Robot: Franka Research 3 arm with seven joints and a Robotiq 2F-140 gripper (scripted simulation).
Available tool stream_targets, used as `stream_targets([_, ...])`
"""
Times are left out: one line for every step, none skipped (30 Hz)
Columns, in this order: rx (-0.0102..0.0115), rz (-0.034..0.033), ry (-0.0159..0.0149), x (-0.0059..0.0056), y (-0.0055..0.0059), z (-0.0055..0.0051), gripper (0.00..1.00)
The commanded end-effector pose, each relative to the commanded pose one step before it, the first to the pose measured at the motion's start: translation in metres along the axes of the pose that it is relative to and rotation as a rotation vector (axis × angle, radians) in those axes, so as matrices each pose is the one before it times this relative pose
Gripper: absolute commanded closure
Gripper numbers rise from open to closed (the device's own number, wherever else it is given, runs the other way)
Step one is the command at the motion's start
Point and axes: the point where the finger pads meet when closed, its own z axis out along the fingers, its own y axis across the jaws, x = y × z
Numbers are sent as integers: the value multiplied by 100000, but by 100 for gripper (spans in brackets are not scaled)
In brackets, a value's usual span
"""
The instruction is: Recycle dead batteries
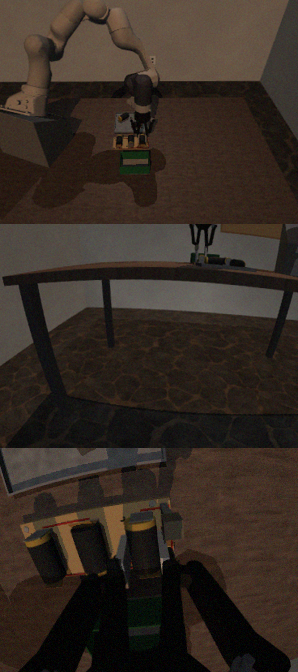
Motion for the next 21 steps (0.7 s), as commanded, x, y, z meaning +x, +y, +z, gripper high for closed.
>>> stream_targets([-165, -103, 219, 93, 146, -1434, 84])
stream_targets([0, 0, 0, 0, 0, -495, 84])
stream_targets([0, 0, 0, 0, 0, -484, 84])
stream_targets([0, 0, 0, 0, 0, -447, 84])
stream_targets([0, 0, 0, 0, 0, -386, 84])
stream_targets([0, 0, 0, 0, 0, -306, 84])
stream_targets([0, 0, 0, 0, 0, -218, 84])
stream_targets([0, 0, 0, 0, 0, -128, 84])
stream_targets([0, 0, 0, 0, 0, 0, 84])
stream_targets([0, 0, 0, 0, 0, 0, 84])
stream_targets([0, 0, 0, 0, 0, -54, 84])
stream_targets([0, 0, 0, 0, 0, -9, 84])
stream_targets([0, 0, 0, 0, 0, 0, 84])
stream_targets([0, 0, 0, 0, 0, 0, 84])
stream_targets([0, 0, 0, 0, 0, 0, 84])
stream_targets([0, 0, 0, 0, 0, -70, 84])
stream_targets([0, 0, 0, 0, 0, -391, 84])
stream_targets([0, -1, 0, 0, 1, -811, 84])
stream_targets([0, 1, 0, 0, -1, -1150, 84])
stream_targets([0, -1, 0, 0, 1, -1297, 84])
stream_targets([0, 0, 0, 0, 0, -1196, 84])
